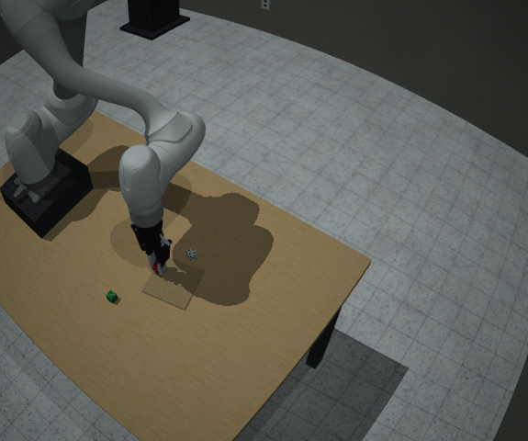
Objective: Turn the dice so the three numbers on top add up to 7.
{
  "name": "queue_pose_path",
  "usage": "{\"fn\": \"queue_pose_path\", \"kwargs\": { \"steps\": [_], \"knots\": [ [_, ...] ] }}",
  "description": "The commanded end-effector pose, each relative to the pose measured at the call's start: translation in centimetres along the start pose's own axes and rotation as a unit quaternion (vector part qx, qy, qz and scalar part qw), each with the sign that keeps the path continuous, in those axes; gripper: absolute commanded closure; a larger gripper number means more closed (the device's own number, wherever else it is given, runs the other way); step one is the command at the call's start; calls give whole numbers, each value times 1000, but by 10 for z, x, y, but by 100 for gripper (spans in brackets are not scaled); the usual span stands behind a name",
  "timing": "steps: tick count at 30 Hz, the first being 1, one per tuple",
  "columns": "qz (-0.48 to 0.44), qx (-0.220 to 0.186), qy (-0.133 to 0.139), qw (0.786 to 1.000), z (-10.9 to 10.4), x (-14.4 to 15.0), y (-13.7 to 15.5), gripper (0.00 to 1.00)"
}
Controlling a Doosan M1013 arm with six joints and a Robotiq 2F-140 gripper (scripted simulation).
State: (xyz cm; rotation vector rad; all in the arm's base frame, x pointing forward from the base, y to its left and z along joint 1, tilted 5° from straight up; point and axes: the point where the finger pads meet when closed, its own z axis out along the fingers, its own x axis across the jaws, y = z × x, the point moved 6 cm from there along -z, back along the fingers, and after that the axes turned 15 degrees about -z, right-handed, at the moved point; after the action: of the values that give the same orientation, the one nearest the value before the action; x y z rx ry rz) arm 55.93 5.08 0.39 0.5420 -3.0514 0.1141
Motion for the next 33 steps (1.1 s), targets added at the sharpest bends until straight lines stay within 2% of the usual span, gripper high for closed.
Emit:
{"fn": "queue_pose_path", "kwargs": {
  "steps": [1, 33],
  "knots": [
    [1, 1, -1, 1000, 9, -1, -1, 87],
    [1, 1, -1, 1000, 14, -1, -1, 87]
  ]
}}
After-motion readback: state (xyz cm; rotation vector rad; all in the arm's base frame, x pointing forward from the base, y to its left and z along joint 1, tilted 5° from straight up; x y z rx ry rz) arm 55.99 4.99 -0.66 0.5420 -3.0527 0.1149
